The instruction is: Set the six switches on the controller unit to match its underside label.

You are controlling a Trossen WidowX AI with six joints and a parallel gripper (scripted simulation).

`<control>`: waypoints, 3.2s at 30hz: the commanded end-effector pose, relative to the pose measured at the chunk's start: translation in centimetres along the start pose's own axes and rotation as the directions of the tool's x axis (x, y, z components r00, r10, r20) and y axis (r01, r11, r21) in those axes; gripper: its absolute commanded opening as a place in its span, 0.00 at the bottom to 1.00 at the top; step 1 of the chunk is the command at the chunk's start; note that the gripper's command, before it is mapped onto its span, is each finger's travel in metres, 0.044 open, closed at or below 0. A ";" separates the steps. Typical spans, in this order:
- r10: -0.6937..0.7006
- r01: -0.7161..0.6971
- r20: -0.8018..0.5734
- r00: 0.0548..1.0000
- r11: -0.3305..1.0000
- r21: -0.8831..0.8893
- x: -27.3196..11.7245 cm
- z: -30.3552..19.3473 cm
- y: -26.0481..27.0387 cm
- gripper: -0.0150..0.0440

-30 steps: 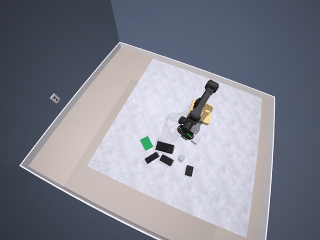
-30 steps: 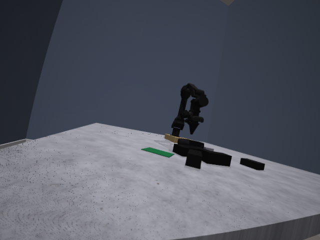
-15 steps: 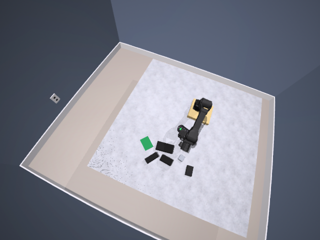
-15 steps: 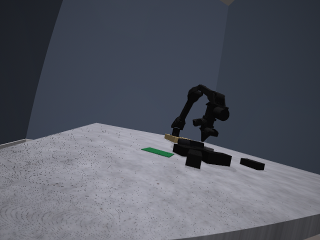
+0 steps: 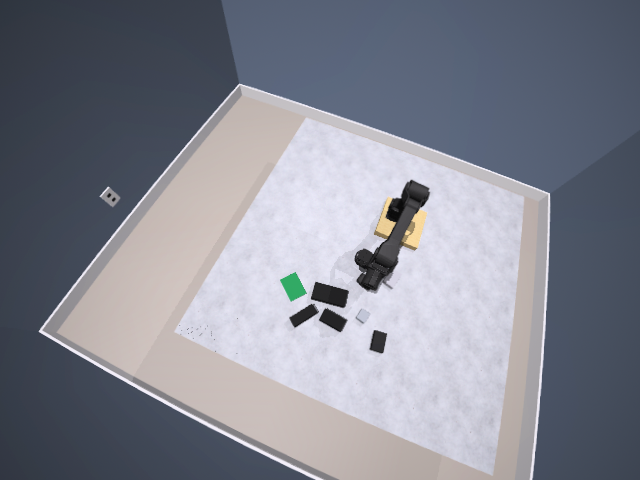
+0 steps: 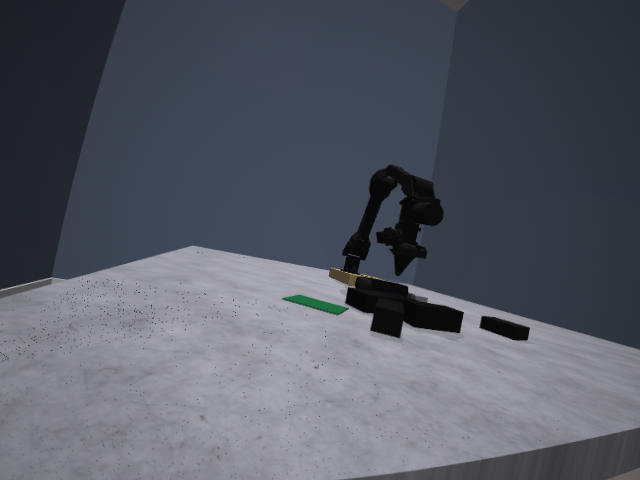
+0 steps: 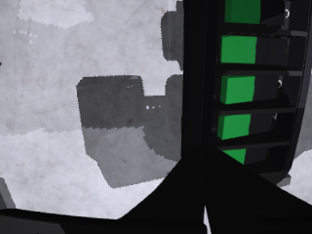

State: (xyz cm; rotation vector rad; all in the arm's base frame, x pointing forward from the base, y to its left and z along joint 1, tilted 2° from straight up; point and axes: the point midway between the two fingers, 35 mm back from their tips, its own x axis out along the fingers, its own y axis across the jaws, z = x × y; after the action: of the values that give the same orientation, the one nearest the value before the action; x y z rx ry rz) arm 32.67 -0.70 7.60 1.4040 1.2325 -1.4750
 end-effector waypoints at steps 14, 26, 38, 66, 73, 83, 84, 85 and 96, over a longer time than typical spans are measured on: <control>0.398 -0.398 0.029 0.917 0.917 -0.003 2.8 7.1 -9.1 0.25; 0.431 -0.431 0.038 0.902 0.902 -0.003 3.2 7.7 -9.9 0.25; 0.250 -0.250 0.000 0.968 0.968 0.003 0.3 4.8 -5.7 0.25; -0.123 0.123 0.025 0.992 0.992 0.007 1.3 -2.2 1.9 0.30; 0.071 -0.074 0.155 0.985 0.997 0.008 -0.5 -3.3 -2.7 0.61; 0.153 -0.157 0.189 0.970 0.988 0.007 -0.8 -3.4 -4.4 1.00; 0.153 -0.157 0.189 0.970 0.988 0.007 -0.7 -3.4 -4.3 1.00; 0.153 -0.157 0.189 0.970 0.988 0.007 -0.5 -3.4 -4.3 1.00; 0.153 -0.157 0.189 0.970 0.988 0.008 1.2 -3.4 -3.9 1.00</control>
State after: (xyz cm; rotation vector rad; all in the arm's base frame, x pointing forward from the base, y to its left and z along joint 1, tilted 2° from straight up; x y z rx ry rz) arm 29.96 3.82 7.98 1.3190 0.9707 -1.4641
